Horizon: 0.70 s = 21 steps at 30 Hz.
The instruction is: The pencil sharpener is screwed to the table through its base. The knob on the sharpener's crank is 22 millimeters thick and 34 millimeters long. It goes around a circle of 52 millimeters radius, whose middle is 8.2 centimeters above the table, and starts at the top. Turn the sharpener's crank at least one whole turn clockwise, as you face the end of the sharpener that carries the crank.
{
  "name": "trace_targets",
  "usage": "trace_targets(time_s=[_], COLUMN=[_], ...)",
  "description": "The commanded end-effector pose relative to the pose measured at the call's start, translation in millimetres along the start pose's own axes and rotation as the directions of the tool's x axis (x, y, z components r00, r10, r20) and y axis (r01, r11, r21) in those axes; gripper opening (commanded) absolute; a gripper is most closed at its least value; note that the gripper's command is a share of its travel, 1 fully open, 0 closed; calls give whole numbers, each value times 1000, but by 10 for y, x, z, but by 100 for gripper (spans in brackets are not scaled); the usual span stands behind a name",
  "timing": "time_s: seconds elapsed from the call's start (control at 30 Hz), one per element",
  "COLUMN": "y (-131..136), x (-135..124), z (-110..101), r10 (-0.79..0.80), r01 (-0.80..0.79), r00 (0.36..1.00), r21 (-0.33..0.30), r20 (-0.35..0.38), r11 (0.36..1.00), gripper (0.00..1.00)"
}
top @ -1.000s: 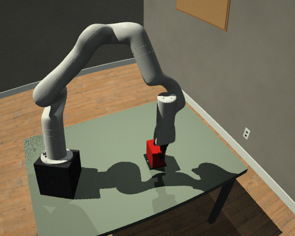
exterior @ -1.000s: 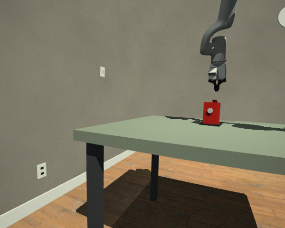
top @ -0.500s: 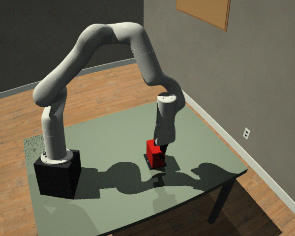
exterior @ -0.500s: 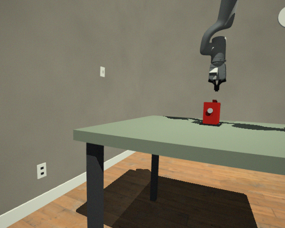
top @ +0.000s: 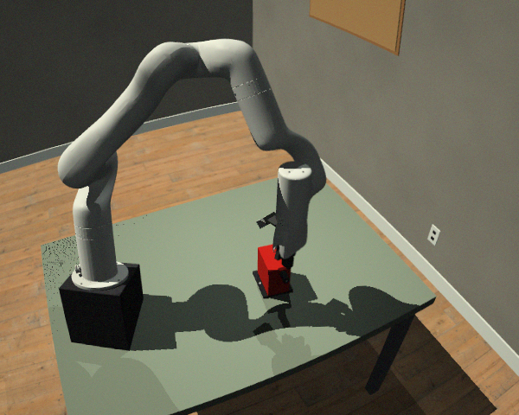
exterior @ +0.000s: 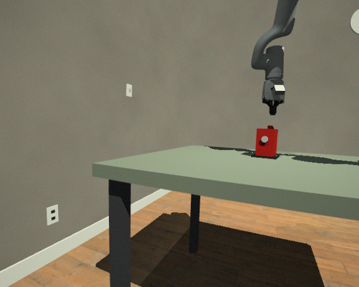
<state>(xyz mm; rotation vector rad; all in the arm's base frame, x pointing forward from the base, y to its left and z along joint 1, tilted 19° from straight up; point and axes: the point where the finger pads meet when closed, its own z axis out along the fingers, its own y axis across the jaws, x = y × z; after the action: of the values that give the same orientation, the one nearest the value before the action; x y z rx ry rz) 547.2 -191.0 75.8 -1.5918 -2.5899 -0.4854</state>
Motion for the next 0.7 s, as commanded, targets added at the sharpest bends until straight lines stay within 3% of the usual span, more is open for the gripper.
trace_targets(time_s=[0.0,0.17,0.33,0.4,0.47,0.67], y=[7,7,8,8,9,10], x=[-7,-8,-9,-9,-10,-11], z=[-9,-10,-11,-11,-12,-13], r10=[-166,-366,-548,-548,-657,-804], r01=[166,366,548,548,657,804], r00=[986,931,837,837,754,594], r21=[-16,-15,-13,-13,-12,-9], r20=[4,7,9,9,11,13], r11=[986,930,836,836,754,594], gripper=[0,0,0,0,0,0])
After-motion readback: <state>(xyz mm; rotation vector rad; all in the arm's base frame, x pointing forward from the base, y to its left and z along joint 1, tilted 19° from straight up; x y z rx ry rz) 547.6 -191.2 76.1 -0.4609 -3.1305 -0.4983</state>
